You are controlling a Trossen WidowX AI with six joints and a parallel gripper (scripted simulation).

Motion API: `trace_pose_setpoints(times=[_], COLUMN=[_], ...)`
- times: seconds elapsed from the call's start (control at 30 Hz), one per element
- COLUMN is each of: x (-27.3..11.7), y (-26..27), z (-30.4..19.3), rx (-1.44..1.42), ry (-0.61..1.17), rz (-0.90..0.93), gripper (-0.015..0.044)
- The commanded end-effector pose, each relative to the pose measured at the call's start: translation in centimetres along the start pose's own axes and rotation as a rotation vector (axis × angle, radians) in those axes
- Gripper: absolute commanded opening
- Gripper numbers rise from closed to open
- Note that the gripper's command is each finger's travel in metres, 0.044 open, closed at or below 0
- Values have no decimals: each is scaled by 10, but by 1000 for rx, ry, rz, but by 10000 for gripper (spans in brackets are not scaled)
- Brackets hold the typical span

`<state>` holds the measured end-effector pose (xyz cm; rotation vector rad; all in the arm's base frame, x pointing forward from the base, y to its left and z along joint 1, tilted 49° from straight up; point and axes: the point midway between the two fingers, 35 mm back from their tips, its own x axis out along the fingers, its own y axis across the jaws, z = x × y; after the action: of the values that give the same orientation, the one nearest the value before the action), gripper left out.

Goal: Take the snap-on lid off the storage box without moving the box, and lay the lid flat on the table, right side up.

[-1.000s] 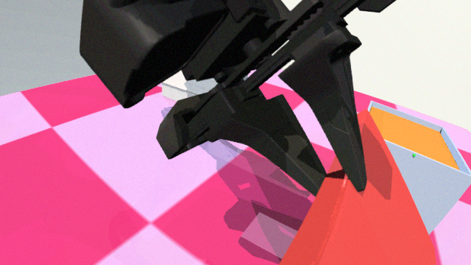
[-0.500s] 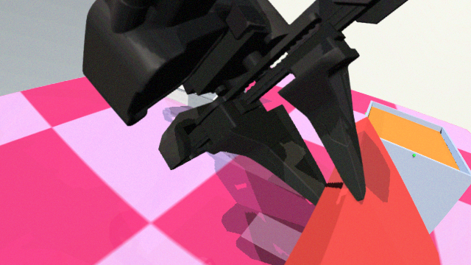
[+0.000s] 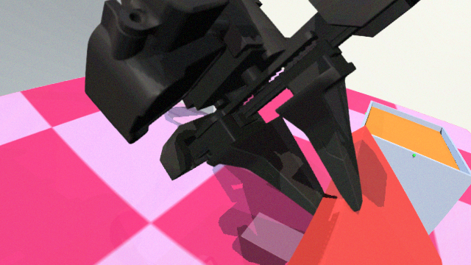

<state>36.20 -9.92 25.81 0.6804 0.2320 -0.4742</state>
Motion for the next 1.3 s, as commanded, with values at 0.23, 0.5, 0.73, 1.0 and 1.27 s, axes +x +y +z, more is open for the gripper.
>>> trace_pose_setpoints(times=[0.23, 0.5, 0.73, 1.0, 1.27], x=[9, 13, 17, 21, 24], y=[-17, -22, -26, -31, -36], z=[0, 0, 0, 0, 0], rx=[5, 4, 4, 4, 4], ry=[-2, -2, -3, -3, -3], rz=[-33, -33, -33, -33, -33], gripper=[0, 0, 0, 0, 0])
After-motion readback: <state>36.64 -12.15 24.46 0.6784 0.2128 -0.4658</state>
